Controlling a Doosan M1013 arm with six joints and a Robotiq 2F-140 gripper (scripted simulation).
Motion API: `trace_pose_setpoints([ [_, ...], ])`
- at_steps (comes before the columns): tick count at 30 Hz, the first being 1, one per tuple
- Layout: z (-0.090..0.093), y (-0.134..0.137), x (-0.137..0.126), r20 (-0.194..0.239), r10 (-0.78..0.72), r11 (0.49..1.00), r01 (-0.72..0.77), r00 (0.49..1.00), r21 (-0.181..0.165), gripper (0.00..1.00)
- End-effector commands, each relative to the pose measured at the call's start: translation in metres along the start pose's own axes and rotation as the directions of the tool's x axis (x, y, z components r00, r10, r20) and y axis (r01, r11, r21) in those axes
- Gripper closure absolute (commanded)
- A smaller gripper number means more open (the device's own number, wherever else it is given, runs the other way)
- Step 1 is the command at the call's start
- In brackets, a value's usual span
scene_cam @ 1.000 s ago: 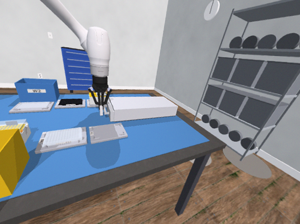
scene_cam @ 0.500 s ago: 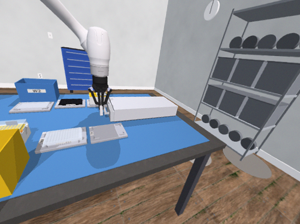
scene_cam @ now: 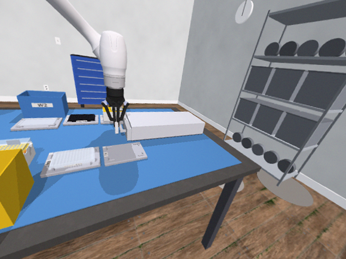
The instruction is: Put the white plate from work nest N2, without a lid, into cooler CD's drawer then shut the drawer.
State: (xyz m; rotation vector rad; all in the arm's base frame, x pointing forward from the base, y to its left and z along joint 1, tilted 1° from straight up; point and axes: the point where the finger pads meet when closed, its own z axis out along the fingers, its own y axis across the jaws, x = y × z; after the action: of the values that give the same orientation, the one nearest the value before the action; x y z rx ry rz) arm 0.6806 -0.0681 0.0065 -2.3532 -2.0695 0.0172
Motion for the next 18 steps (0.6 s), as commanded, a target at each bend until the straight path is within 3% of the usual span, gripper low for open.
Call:
trace_pose_setpoints([
  [1, 0.000, -0.002, 0.000, 0.000, 0.000, 1.000, 0.000, 1.000, 0.000, 1.00],
  [18, 0.000, -0.022, 0.000, 0.000, 0.000, 1.000, 0.000, 1.000, 0.000, 1.00],
])
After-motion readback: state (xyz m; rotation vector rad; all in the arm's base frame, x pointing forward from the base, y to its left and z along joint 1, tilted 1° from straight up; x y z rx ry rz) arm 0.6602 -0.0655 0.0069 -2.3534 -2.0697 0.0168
